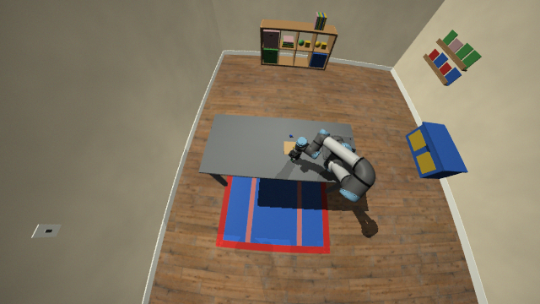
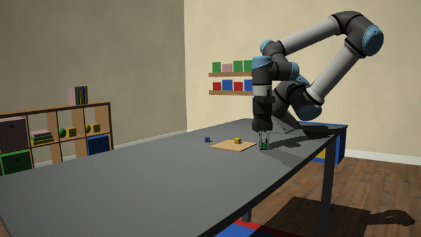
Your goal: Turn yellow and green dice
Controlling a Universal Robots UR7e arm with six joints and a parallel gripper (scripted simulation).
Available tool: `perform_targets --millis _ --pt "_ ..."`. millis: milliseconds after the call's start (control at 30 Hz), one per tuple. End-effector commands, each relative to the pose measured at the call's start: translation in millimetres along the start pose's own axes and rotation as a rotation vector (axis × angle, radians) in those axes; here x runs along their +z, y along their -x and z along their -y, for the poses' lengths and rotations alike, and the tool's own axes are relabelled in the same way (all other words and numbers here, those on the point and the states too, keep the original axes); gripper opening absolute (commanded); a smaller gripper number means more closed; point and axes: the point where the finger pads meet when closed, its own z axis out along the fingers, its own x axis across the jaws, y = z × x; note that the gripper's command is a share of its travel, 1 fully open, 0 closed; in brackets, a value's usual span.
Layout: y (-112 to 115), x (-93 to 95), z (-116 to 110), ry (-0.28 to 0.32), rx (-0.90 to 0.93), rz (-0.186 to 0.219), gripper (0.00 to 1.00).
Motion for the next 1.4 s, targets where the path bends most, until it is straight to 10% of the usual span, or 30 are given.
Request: perform_targets --millis 0,667,1367 --pt "0 -11.7 0 -0.001 -0.001 -0.001 0.40" --pt "0 -90.3 0 -0.001 -0.001 -0.001 0.40" --pt "-5 -96.9 -1 -0.001 0.024 -0.002 0.40"
